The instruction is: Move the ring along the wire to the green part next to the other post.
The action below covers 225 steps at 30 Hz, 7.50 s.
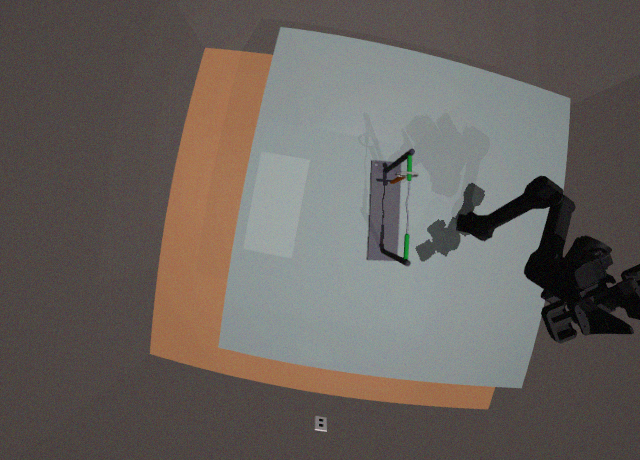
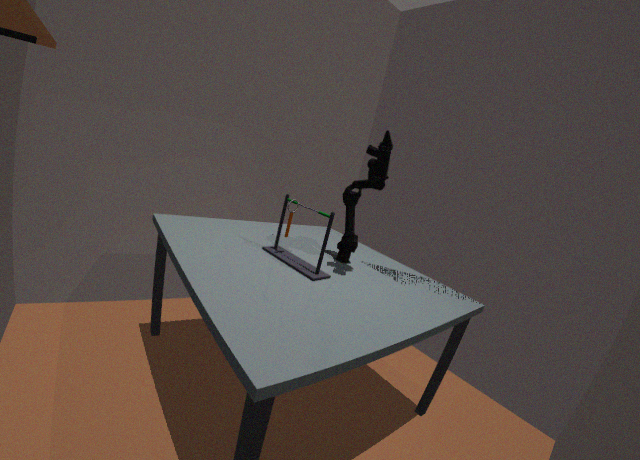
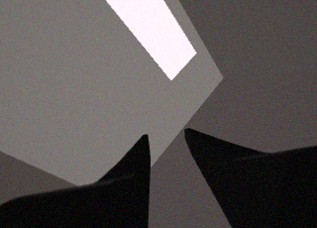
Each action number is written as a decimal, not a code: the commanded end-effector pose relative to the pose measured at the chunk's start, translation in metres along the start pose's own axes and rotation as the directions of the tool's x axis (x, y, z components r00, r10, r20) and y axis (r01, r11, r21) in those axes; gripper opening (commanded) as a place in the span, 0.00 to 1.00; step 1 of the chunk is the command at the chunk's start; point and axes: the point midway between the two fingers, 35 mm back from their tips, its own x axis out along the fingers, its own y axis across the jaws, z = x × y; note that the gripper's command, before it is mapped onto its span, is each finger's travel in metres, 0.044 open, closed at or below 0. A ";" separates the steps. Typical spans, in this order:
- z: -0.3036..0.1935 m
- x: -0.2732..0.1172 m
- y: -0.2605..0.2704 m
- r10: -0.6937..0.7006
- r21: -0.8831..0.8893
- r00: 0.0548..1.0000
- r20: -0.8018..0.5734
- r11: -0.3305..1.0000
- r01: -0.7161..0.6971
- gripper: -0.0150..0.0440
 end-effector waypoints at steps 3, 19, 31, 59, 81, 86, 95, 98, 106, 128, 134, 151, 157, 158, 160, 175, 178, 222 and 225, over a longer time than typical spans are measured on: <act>0.009 -0.009 -0.041 -0.050 -0.336 0.997 -0.057 0.941 0.028 0.53; 0.082 -0.041 -0.128 -0.256 -0.883 0.964 -0.066 0.465 0.063 0.53; 0.173 -0.082 -0.168 -0.433 -0.999 0.900 0.052 -0.020 0.048 0.53; 0.381 -0.209 -0.095 -0.559 -0.482 0.651 0.513 -0.816 -0.320 0.53; 0.382 -0.452 -0.105 -0.786 -0.778 0.206 0.583 -0.613 -0.139 0.53; 0.348 -0.502 -0.111 -0.836 -0.842 0.144 0.530 -0.539 -0.024 0.53; 0.318 -0.531 -0.116 -0.864 -0.874 0.127 0.486 -0.480 0.075 0.53; 0.318 -0.531 -0.116 -0.864 -0.874 0.127 0.486 -0.480 0.075 0.53; 0.330 -0.509 -0.127 -0.860 -0.873 0.151 0.487 -0.486 0.052 0.53; 0.345 -0.472 -0.150 -0.848 -0.873 0.221 0.482 -0.486 0.040 0.53; 0.349 -0.469 -0.157 -0.848 -0.873 0.221 0.482 -0.486 0.040 0.53; 0.361 -0.462 -0.178 -0.847 -0.873 0.223 0.482 -0.486 0.039 0.53; 0.365 -0.460 -0.187 -0.847 -0.873 0.225 0.482 -0.486 0.040 0.53; 0.366 -0.460 -0.188 -0.847 -0.873 0.225 0.482 -0.486 0.040 0.53; 0.367 -0.459 -0.191 -0.847 -0.873 0.225 0.482 -0.486 0.040 0.53; 0.372 -0.456 -0.209 -0.846 -0.873 0.229 0.482 -0.486 0.041 0.53; 0.372 -0.456 -0.209 -0.846 -0.873 0.229 0.482 -0.486 0.041 0.53; 0.371 -0.457 -0.209 -0.849 -0.875 0.228 0.477 -0.482 0.035 0.00; 0.371 -0.456 -0.209 -0.849 -0.875 0.228 0.477 -0.482 0.035 0.00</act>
